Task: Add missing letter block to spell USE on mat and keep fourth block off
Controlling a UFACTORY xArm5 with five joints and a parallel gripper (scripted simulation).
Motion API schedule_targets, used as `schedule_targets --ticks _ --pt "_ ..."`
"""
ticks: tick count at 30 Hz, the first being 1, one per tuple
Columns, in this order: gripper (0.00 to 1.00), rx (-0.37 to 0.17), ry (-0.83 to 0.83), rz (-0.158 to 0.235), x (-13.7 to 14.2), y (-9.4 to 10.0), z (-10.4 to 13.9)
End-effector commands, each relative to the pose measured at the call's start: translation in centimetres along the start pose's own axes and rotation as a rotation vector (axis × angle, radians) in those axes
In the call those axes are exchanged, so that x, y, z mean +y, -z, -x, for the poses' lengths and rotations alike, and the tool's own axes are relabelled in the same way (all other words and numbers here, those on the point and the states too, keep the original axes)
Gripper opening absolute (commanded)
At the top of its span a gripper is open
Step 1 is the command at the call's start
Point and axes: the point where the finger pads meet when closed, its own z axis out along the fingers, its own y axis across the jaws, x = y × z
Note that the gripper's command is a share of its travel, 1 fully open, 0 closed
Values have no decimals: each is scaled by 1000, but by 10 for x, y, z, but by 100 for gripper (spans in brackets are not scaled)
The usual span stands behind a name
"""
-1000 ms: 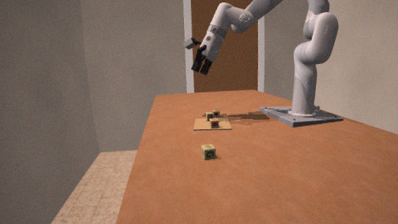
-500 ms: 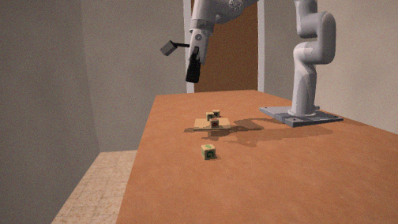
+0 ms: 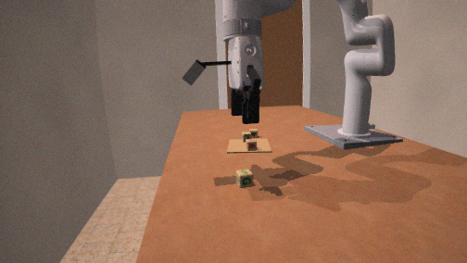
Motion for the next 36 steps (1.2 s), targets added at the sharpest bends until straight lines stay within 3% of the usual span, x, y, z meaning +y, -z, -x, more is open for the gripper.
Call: schedule_targets --ticks 1,26,36 --pt "100 -11 11 5 -8 0 -3" --pt "100 -11 -62 5 -8 -1 -3" --pt "100 -10 -358 7 -8 -5 -3"
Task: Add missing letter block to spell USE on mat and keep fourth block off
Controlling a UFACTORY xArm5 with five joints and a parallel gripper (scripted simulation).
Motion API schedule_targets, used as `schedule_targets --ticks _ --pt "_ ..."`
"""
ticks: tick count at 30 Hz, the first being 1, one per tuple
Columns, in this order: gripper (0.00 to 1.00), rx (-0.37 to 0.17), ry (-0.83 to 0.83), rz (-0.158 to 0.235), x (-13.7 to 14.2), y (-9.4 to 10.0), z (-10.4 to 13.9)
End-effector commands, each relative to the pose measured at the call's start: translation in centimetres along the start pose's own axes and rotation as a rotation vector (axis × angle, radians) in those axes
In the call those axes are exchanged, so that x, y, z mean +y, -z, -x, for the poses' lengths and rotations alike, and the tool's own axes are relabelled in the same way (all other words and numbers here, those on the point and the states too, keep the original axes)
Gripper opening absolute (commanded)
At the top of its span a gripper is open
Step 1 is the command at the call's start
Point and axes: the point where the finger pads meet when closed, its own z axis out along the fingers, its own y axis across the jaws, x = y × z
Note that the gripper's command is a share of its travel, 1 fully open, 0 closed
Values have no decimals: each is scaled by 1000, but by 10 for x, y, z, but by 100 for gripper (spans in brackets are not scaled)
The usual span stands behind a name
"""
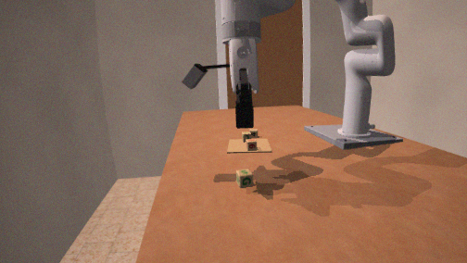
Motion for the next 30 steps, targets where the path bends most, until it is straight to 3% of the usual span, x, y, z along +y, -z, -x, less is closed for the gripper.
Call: schedule_targets --ticks 1,7,30 --pt "100 4 -139 -3 -1 0 -1" --pt "100 3 -257 -3 -1 -2 -1" --pt "100 2 -950 -4 -1 -12 -2"
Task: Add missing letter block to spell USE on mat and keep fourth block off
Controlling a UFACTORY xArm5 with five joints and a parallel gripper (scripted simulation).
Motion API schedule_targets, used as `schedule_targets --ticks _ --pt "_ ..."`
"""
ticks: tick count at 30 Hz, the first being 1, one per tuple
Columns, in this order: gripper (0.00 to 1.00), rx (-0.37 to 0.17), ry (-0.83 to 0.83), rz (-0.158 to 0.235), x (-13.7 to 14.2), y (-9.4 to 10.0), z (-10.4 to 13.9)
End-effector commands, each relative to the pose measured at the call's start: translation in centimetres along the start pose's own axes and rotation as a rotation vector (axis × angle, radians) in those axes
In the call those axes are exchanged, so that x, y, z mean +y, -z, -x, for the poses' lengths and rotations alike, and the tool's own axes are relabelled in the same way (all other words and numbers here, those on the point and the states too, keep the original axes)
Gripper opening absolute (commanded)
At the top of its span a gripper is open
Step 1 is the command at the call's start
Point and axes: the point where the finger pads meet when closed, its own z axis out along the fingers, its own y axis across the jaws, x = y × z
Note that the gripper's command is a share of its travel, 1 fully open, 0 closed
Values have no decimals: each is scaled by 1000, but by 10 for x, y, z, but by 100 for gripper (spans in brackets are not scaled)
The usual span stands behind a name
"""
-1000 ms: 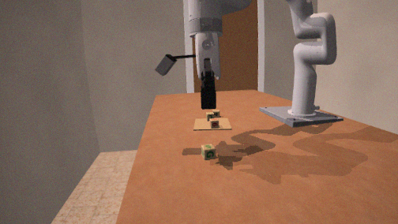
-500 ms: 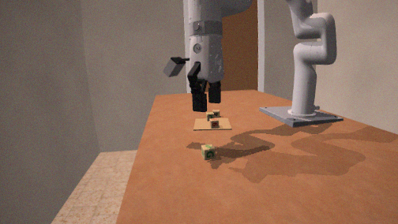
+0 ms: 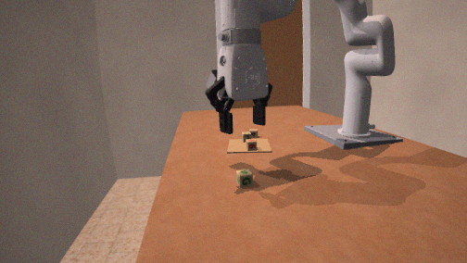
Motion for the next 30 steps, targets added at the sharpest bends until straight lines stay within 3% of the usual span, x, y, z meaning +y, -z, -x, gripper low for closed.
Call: schedule_targets --ticks 1,30 --pt "100 0 -139 -5 -1 0 0" --pt "100 -2 -960 -4 -2 -12 0"
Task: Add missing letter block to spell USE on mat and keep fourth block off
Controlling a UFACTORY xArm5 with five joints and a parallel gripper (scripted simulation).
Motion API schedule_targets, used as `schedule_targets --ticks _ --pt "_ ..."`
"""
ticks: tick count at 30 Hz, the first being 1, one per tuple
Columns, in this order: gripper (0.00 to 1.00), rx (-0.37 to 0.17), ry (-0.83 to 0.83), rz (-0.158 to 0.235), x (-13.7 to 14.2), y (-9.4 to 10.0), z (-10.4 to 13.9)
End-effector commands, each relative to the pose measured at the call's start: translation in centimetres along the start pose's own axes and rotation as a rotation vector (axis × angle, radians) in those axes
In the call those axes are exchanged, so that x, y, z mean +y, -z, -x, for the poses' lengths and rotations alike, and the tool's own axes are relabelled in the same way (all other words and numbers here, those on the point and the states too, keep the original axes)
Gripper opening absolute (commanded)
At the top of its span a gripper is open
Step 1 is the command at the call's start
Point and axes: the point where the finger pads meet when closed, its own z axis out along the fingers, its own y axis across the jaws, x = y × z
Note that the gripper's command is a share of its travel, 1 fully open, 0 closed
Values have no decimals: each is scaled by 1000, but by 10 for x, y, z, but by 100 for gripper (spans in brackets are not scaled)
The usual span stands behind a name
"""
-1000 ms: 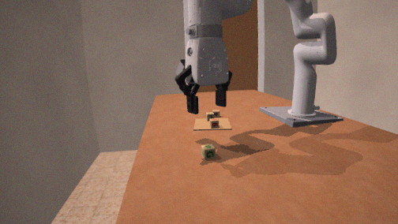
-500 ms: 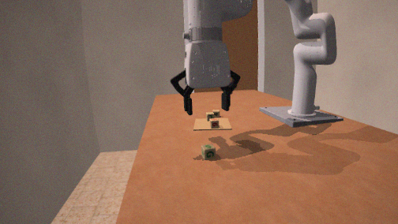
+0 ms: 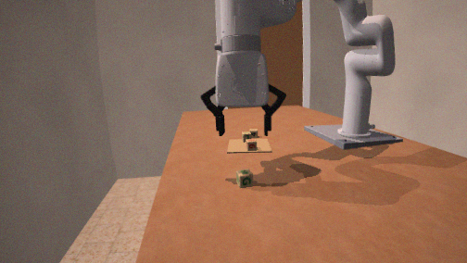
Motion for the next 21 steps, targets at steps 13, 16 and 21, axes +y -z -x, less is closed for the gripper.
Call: schedule_targets --ticks 13,16,21 --pt "100 -4 -491 -3 -1 -5 1" --pt "100 -4 -558 -2 -1 -6 1" --pt "100 -4 -705 -2 -1 -8 1"
